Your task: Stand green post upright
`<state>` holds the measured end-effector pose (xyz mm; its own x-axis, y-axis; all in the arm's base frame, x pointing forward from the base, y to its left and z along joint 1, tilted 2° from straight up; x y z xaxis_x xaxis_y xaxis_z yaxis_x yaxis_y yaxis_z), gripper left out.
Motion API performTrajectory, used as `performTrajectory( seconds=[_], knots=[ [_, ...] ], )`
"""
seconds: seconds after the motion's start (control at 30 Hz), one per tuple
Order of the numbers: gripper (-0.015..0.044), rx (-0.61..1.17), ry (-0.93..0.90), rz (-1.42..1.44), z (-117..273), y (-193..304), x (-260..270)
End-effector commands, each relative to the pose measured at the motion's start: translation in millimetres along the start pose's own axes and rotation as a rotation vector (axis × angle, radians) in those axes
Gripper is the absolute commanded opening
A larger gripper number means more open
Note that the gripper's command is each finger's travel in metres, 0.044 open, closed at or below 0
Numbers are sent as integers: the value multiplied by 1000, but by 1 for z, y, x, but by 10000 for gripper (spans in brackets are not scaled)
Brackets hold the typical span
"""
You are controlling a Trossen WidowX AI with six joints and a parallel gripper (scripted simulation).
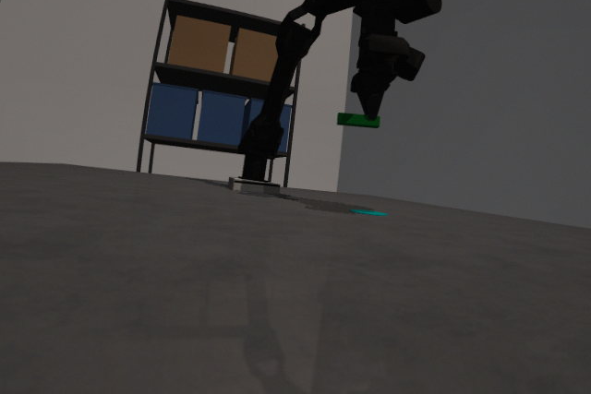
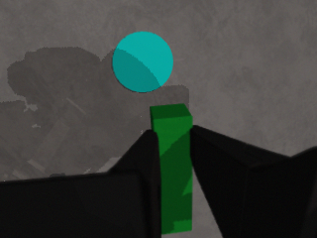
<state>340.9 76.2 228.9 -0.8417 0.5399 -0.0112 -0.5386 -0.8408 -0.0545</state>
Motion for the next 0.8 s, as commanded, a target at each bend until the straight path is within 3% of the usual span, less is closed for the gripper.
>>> performTrajectory(
  seconds=[0.0, 0.77],
  knots=[
    [23, -2, -5, 20, 0, -10, 4],
    [23, -146, -6, -61, -16, -15, -9]
  ],
)
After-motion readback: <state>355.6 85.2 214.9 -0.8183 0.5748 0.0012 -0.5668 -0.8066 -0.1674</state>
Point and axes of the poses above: the point midway between the two fingers, 35 mm back from their tips, its own z axis back along the fingers, its own x axis across the jaws, y = z × x, the point moved 6 cm from there along z, back along the fingers, and after that the axes turned 4 degrees about -z, right-handed, at the moved point
